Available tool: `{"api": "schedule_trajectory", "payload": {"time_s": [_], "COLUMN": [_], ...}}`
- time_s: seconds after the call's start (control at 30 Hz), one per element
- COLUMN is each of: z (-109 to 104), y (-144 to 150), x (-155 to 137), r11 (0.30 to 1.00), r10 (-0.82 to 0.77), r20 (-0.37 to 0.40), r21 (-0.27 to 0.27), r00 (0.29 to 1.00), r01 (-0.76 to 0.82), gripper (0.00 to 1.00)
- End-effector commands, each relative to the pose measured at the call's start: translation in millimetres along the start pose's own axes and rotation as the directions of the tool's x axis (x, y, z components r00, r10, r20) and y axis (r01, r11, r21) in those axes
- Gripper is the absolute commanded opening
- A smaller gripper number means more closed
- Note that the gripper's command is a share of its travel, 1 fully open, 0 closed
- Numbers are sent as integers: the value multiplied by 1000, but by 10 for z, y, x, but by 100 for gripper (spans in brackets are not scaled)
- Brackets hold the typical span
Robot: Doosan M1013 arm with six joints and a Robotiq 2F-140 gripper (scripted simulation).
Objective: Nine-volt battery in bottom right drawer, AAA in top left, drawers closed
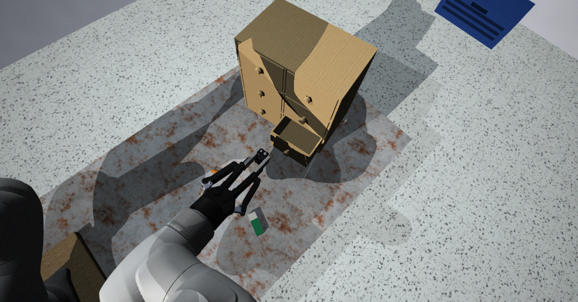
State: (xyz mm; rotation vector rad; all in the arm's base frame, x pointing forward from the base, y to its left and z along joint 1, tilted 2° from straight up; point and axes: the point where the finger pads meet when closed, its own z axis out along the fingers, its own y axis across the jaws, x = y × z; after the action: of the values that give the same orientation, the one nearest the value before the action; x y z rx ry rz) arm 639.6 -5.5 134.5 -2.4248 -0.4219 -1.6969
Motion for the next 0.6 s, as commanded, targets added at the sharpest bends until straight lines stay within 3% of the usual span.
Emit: {"api": "schedule_trajectory", "payload": {"time_s": [0.0, 0.13, 0.57], "z": [112, 184, 693], "y": [1, 1, 2], "x": [41, 67, 253], "r11": [1000, 1000, 1000], "r10": [0, 0, 0], "r20": [0, 0, 0], "r21": [0, 0, 0], "r00": [1000, 1000, 1000], "r01": [0, 0, 0], "gripper": [14, 14, 14]}}
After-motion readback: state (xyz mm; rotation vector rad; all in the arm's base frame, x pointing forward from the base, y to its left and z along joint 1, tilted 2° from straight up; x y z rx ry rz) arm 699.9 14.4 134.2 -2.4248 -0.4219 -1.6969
